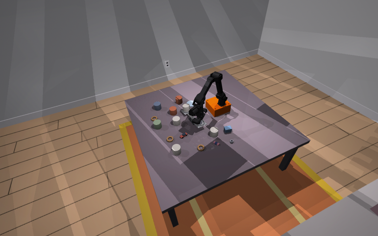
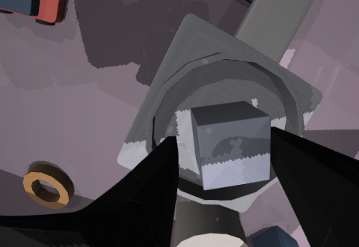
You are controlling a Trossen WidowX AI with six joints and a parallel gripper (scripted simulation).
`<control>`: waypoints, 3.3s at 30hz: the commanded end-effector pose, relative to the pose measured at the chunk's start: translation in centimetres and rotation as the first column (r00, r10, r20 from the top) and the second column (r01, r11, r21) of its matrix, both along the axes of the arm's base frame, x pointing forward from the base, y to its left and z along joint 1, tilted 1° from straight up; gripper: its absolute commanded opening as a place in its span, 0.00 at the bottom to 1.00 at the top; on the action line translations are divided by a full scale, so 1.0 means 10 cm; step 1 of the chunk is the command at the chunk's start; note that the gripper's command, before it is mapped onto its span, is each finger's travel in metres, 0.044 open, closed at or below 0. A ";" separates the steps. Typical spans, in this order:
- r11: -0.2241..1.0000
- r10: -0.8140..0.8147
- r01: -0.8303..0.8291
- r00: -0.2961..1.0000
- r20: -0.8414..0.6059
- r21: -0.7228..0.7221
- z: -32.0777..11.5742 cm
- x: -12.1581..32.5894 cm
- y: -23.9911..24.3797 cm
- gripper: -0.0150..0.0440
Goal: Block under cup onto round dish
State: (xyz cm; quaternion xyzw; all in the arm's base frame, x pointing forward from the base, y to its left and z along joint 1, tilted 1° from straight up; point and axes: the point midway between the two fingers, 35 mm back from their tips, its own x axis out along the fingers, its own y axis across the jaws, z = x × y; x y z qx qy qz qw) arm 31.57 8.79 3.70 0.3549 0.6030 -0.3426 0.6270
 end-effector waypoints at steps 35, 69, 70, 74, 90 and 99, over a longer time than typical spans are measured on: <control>1.000 0.003 -0.003 1.000 -0.007 -0.008 0.91 -0.04 0.00 0.25; 1.000 -0.015 0.016 0.999 0.029 -0.017 0.70 0.13 -1.07 0.25; 1.000 -0.015 0.016 0.999 0.029 -0.018 0.69 0.13 -1.10 0.25; 1.000 -0.016 0.016 1.000 0.027 -0.020 0.66 0.12 -1.25 0.25; 0.999 -0.022 0.023 0.999 0.026 -0.033 0.53 0.02 -1.83 0.25; 0.999 -0.032 0.033 0.999 0.019 -0.038 0.45 -0.08 -2.14 0.25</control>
